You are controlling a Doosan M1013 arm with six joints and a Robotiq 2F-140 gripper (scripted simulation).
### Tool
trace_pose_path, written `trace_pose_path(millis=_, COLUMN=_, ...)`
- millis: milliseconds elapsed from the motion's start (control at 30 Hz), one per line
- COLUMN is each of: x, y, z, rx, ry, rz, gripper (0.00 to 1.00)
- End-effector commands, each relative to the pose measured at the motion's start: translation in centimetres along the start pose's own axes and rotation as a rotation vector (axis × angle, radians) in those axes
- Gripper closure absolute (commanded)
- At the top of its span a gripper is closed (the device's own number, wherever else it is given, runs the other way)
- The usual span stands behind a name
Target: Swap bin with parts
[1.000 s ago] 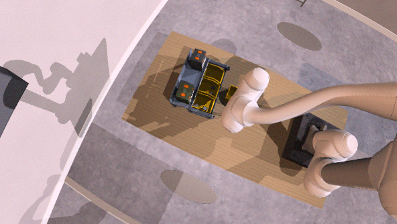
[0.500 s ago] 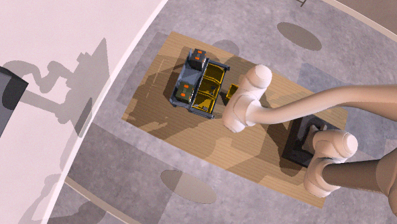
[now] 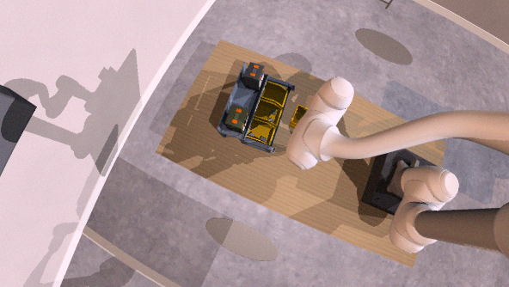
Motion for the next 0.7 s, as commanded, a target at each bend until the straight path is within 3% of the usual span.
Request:
trace_pose_path(millis=0, x=1.27, y=-0.02, z=-0.04, rx=-0.002, ry=-0.003, rz=0.000, gripper=0.90)
trace_pose_path(millis=667, x=1.76, y=-0.02, z=-0.03, rx=-0.002, ry=-0.003, rz=0.000, gripper=0.90)
Point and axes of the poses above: the point where the finger pads meet when closed, its own x axis back along the fingers, its own y axis across the jaws, z = x × y, the point moved 6 cm from there along x, back along the fingers
